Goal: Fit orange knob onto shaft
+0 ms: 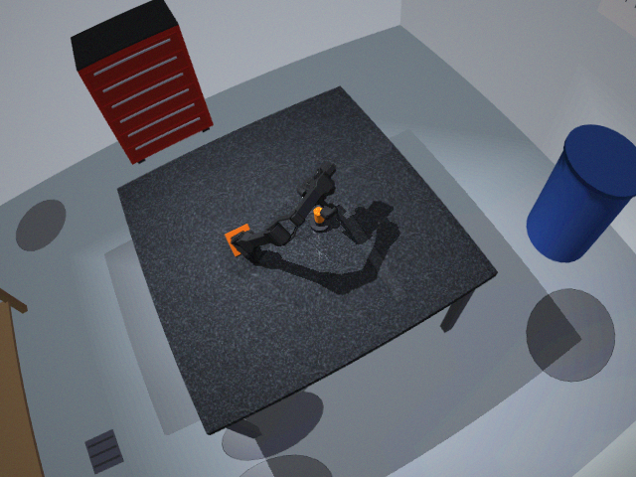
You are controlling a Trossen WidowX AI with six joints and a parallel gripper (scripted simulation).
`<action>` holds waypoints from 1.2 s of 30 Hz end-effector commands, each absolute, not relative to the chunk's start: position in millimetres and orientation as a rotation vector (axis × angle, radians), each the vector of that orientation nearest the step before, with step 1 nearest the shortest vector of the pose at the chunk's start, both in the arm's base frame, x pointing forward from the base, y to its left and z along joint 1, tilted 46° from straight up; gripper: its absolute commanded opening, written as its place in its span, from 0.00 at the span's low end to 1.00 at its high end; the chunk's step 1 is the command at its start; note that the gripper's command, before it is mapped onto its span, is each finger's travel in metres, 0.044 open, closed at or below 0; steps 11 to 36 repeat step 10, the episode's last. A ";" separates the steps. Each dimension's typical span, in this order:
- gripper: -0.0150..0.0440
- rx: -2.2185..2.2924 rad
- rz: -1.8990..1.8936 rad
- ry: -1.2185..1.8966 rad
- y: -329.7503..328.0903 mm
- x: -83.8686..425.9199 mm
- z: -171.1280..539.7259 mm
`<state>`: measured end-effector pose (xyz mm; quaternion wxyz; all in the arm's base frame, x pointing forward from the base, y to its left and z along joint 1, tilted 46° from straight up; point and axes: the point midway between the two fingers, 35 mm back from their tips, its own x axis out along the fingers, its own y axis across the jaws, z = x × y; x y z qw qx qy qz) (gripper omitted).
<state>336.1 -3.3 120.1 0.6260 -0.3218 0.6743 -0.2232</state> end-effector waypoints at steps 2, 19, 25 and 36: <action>1.00 -0.773 -0.457 1.518 32.4 334.7 152.5; 1.00 -0.773 -0.457 1.518 33.4 338.2 151.3; 1.00 -0.773 -0.457 1.518 33.4 338.2 151.3; 1.00 -0.773 -0.457 1.518 33.4 338.2 151.3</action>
